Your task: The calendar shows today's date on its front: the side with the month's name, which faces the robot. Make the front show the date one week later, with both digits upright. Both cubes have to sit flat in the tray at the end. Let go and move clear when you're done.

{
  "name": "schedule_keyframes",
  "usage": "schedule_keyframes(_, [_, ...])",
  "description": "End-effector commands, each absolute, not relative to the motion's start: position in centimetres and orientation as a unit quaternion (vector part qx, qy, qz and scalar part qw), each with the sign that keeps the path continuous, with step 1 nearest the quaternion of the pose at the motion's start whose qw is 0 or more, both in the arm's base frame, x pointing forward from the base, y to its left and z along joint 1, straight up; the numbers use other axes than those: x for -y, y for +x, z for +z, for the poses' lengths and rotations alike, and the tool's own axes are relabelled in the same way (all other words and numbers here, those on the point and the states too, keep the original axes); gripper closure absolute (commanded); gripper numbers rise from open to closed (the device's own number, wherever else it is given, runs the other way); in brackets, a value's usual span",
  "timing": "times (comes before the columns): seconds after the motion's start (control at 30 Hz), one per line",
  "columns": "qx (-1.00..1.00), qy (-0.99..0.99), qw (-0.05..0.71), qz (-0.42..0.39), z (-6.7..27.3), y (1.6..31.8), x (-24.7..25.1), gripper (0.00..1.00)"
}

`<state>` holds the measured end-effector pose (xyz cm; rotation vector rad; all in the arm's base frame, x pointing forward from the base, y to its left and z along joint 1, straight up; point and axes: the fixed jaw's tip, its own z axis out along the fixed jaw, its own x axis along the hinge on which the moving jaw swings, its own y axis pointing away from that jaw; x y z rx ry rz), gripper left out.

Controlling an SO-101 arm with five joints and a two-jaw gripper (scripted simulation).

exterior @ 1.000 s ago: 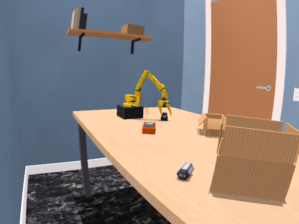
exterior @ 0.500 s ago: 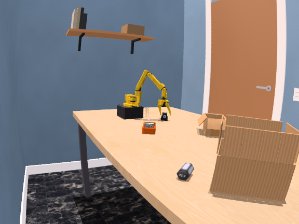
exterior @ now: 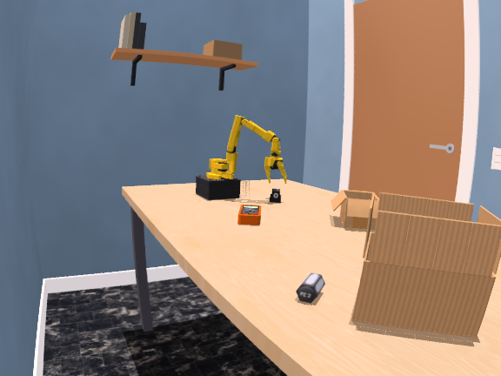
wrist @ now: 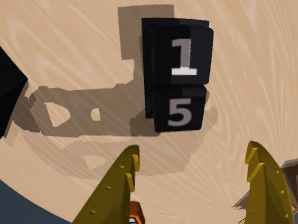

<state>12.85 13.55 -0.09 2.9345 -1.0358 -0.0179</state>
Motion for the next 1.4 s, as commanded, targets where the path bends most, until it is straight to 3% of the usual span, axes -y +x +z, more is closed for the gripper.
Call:
schedule_keyframes(0.0, [0.333,0.943,0.005,-0.002,1.0,13.2,-13.6,0.64])
schedule_keyframes(1.37, [0.413,0.911,0.005,-0.002,1.6,13.6,-12.6,0.64])
